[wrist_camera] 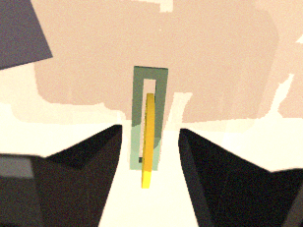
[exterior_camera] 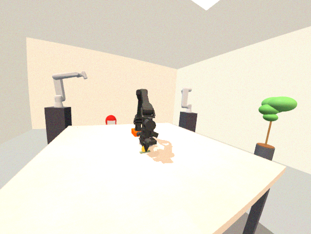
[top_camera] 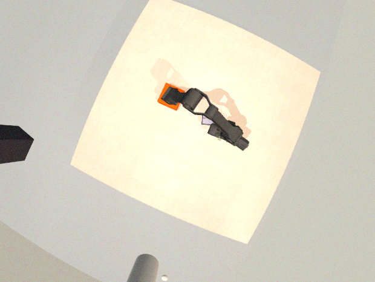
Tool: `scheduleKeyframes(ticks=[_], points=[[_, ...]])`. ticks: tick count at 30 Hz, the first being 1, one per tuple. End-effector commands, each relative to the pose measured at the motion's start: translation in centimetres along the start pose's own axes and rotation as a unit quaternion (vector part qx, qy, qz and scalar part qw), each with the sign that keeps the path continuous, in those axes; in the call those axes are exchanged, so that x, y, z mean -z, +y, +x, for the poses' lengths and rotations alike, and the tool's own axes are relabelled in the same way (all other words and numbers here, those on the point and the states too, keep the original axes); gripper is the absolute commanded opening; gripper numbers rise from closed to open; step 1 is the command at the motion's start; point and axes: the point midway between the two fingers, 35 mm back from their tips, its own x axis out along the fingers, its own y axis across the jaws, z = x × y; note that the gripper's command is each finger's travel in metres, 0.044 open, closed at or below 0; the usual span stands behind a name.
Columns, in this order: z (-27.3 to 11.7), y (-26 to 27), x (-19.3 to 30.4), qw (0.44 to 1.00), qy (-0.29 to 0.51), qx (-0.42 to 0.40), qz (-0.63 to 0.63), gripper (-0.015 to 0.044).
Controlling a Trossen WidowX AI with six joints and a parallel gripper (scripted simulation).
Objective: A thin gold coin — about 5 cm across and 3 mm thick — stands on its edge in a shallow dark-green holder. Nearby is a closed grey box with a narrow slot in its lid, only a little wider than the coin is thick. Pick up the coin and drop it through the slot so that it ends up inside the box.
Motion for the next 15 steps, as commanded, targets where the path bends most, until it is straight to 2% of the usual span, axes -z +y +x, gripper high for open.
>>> scheduleKeyframes(ticks=[1, 6, 15], points=[[0.51, 0.21, -0.12, 1.000, -0.003, -0.003, -0.001, 0.0134], [0.51, 0.21, -0.12, 1.000, -0.003, -0.003, -0.001, 0.0003], [0.51, 0.21, -0.12, 1.000, -0.003, -0.003, -0.001, 0.0000]])
